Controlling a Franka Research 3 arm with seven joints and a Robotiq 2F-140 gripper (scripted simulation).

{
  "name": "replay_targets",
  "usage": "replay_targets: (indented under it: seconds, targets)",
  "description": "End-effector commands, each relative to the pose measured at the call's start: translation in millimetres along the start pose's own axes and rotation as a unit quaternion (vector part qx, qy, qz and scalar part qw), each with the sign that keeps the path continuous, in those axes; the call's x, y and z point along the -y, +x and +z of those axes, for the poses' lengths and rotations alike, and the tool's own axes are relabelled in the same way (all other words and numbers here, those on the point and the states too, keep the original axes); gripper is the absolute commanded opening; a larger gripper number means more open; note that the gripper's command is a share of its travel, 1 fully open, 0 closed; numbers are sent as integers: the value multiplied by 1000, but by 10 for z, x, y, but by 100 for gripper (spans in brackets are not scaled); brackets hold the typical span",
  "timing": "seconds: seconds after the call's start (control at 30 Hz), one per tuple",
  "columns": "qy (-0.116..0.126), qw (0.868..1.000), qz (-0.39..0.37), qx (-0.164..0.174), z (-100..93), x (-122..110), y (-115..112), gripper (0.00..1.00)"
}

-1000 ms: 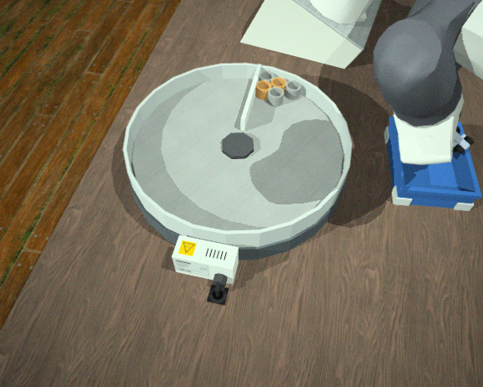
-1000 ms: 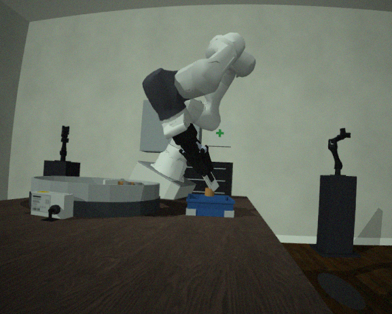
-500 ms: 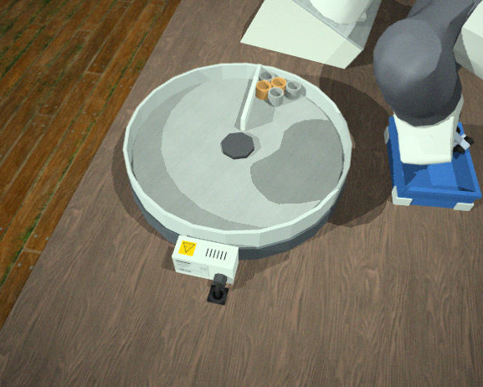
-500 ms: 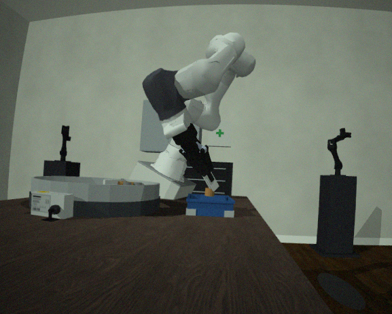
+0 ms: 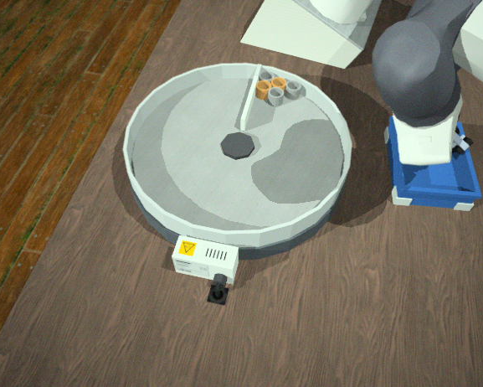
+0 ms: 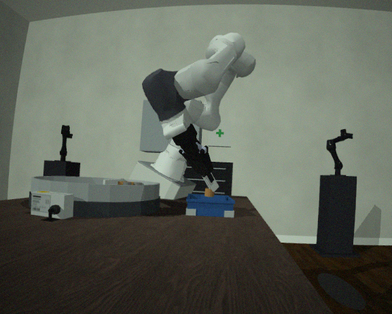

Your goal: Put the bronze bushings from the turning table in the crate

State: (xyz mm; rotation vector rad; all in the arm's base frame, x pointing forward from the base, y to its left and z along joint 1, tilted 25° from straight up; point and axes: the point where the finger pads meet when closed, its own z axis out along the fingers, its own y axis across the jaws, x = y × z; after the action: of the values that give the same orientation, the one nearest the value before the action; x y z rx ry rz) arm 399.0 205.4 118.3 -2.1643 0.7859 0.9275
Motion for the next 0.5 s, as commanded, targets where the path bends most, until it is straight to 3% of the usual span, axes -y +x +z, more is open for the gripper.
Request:
replay_targets:
  seconds: [0.0,0.47]
  targets:
    - [1,1000,-3,-1,17,9,28,0]
    - [1,1000,-3,-1,164,12,152,0]
